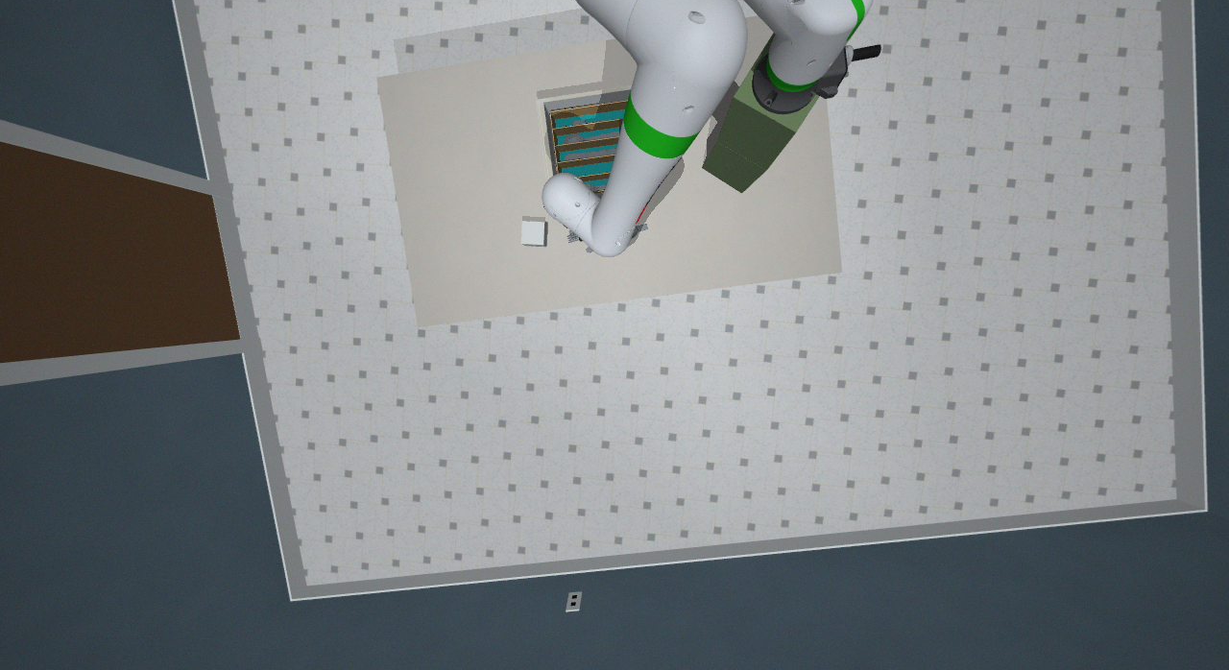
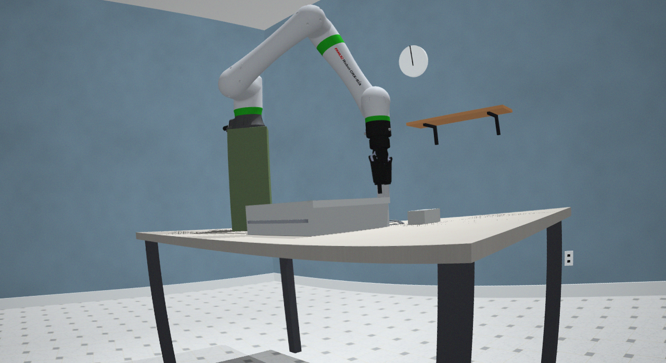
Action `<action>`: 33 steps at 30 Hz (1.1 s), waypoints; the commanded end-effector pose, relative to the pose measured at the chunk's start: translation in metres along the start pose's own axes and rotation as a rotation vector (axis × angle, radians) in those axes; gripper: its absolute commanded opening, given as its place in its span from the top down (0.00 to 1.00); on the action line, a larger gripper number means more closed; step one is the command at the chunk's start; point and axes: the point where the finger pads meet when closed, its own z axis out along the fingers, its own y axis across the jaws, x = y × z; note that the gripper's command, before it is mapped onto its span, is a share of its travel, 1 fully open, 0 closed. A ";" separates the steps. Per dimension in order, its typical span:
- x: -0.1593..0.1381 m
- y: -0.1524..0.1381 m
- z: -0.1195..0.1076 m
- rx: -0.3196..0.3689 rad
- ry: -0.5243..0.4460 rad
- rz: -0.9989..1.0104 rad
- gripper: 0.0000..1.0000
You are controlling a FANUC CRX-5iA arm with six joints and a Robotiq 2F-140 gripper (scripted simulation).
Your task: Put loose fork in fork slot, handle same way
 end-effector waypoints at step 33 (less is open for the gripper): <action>0.000 0.000 0.004 0.000 0.000 0.000 0.83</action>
